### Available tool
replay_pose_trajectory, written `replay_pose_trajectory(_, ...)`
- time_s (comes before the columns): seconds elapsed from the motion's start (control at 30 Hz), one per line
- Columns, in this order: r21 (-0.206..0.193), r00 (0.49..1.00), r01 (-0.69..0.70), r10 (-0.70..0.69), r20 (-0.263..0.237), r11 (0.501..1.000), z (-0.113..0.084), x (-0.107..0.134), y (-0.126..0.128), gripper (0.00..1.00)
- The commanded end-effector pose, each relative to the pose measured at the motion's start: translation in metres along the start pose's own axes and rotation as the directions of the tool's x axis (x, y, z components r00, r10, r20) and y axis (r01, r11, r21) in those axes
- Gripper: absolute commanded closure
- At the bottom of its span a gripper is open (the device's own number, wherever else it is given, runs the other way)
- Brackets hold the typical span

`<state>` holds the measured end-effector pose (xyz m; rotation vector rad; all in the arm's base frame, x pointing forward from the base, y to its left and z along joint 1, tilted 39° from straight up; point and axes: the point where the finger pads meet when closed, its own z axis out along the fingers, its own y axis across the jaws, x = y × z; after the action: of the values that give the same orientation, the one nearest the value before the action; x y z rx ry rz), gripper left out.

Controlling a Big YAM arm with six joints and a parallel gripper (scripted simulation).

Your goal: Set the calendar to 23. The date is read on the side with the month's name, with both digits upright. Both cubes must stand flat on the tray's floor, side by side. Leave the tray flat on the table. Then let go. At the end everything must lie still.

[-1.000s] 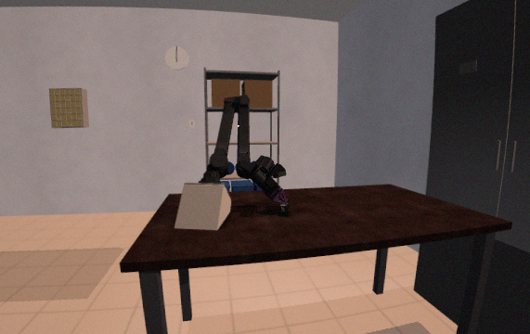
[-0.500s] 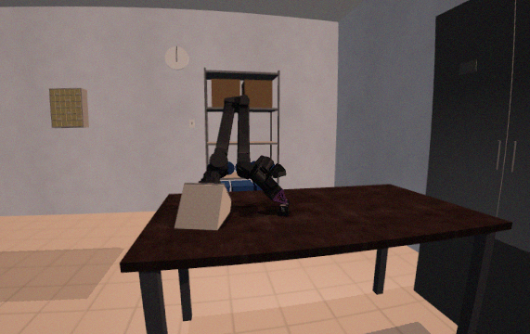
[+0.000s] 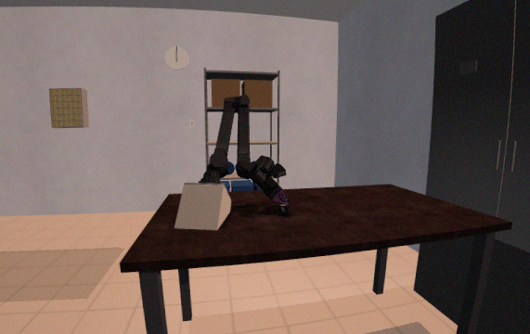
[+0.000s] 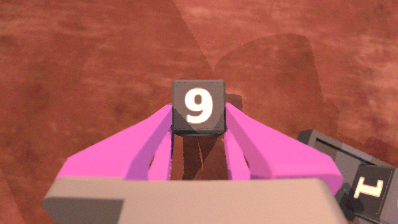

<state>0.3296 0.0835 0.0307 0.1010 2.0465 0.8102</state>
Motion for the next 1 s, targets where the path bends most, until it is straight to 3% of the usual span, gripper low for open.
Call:
replay_pose_trajectory(0.0,0.004,1.0,-0.006,0.006,0.005,1.0,0.001,-0.001,-0.002,0.74)
replay_pose_trajectory(0.37,0.014,1.0,-0.016,0.016,-0.007,1.0,0.0,0.002,-0.005,0.74)
replay_pose_trajectory(0.43,0.01,1.0,0.001,-0.001,0.016,1.0,-0.003,-0.007,-0.004,0.74)
replay_pose_trajectory(0.8,0.008,1.0,0.012,-0.012,0.021,1.0,-0.018,-0.027,-0.003,0.74)
replay_pose_trajectory(0.97,0.004,0.999,0.026,-0.026,0.035,1.0,-0.029,-0.052,-0.002,0.74)
